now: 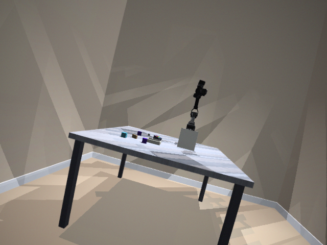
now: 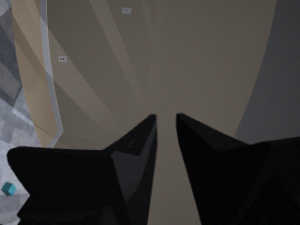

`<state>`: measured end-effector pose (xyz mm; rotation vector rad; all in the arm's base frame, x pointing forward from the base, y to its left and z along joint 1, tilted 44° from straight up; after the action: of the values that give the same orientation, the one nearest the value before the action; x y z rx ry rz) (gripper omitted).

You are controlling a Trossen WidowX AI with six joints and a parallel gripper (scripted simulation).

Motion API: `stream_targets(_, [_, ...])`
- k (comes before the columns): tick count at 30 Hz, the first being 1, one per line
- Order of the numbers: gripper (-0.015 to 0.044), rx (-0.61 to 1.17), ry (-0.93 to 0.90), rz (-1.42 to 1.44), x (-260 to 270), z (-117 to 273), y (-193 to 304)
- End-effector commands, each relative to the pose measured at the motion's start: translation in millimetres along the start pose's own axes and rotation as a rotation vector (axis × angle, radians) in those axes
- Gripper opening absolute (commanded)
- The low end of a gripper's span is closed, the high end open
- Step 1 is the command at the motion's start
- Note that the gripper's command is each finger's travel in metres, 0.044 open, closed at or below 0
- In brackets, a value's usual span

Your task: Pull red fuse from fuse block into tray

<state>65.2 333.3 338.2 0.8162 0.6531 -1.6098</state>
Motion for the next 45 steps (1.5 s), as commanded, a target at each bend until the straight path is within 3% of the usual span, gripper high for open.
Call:
stream_targets(1, [0.0067,0.152,-0.074,-0.156,18.0,-23.6,49.3])
stream_targets(16, [0.0067,0.661,-0.258,-0.815,117.9,-50.5,194.3])
stream_targets(27, [0.0067,1.212,-0.390,-1.328,259.0,-13.4,303.9])
stream_targets(37, [0.0067,1.671,-0.468,-1.676,381.7,41.9,335.8])
stream_targets(42, [0.0067,1.991,-0.494,-1.810,451.5,79.2,332.3])
stream_targets(45, [0.0067,2.079,-0.501,-1.836,469.6,89.4,328.3])
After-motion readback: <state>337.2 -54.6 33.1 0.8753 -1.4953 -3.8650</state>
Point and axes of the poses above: the point midway between the two fingers, 35 mm back from their tips, its own z axis back along the fingers, its own x axis across the jaws, y = z × x, the point moved 3 cm from there along z, back along the fingers, and after that the axes turned 8 degrees about -z, right-handed, at the moved point
